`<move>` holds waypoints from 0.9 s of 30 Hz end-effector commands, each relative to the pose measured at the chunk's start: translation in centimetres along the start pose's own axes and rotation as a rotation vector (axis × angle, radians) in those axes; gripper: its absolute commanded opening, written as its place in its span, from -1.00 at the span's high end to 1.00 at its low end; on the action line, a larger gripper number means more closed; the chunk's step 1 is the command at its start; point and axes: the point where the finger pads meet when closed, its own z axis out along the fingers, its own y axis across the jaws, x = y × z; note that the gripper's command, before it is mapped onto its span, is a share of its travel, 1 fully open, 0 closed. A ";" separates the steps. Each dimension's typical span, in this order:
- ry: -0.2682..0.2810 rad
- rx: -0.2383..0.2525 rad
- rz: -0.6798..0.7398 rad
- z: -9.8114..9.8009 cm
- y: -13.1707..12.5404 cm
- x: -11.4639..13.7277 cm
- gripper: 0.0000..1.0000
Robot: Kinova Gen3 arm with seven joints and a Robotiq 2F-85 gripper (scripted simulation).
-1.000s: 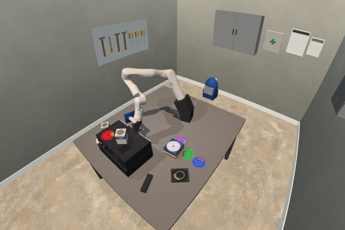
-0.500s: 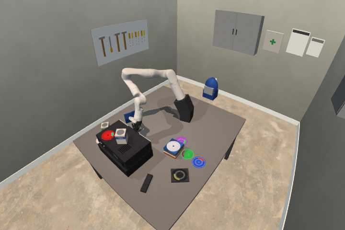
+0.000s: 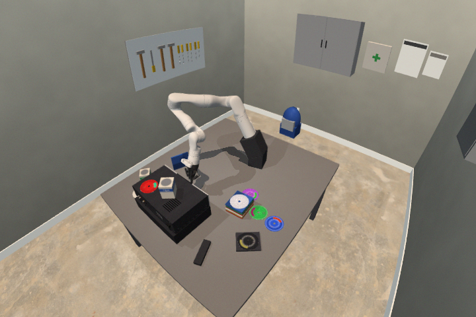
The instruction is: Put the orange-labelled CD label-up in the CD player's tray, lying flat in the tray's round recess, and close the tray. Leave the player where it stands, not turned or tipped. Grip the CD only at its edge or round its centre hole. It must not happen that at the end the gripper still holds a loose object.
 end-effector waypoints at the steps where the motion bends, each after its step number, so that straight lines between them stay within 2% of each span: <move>1: 0.001 0.000 -0.003 -0.2 0.1 -0.1 0.80; 7: 0.001 0.000 -0.003 -0.9 0.1 0.2 0.80; 11: 0.001 0.000 -0.003 -2.8 0.1 0.9 0.80; 17: 0.001 0.000 -0.003 -6.5 0.1 2.3 0.80; 19: 0.001 0.000 -0.003 -6.5 0.1 2.3 0.80; 23: 0.001 0.000 -0.003 -8.5 0.1 3.0 0.80; 27: 0.001 0.000 -0.003 -9.4 0.1 3.3 0.80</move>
